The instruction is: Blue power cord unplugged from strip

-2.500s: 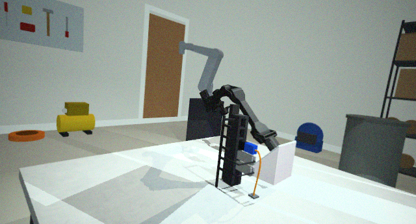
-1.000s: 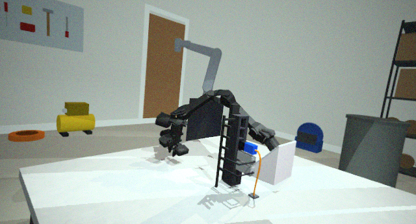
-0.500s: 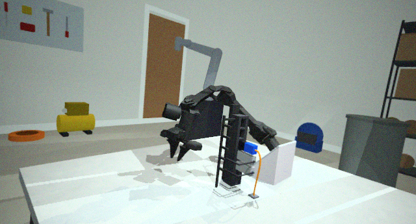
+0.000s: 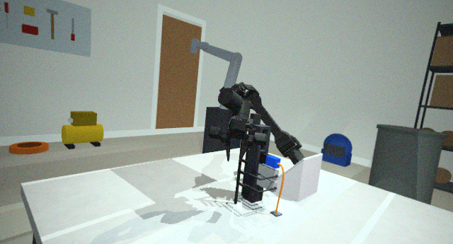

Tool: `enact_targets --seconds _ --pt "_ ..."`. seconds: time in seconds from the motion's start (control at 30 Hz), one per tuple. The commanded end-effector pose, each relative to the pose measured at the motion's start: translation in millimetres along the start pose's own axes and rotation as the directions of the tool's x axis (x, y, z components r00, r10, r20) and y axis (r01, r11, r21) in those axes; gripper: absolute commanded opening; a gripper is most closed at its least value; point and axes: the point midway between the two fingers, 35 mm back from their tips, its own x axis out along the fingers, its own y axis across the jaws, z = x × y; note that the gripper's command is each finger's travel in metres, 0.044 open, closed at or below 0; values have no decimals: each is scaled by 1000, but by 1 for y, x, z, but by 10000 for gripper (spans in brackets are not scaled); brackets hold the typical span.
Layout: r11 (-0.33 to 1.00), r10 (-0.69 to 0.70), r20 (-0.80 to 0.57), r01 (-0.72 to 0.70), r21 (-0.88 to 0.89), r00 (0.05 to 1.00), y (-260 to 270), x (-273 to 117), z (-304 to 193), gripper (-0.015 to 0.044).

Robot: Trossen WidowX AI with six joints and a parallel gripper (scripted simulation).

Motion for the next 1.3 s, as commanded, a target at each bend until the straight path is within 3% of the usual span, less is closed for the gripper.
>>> enact_targets --seconds 0.0,0.17,0.33,1.27 --pt "979 76 -93 -92 -181 993 60 0 -7 160" --pt "879 93 -253 -199 -434 963 122 -16 -32 160" --pt "709 15 -416 -303 -637 909 166 -37 -69 160" --pt "702 10 -422 -307 -643 906 145 -47 -88 160"
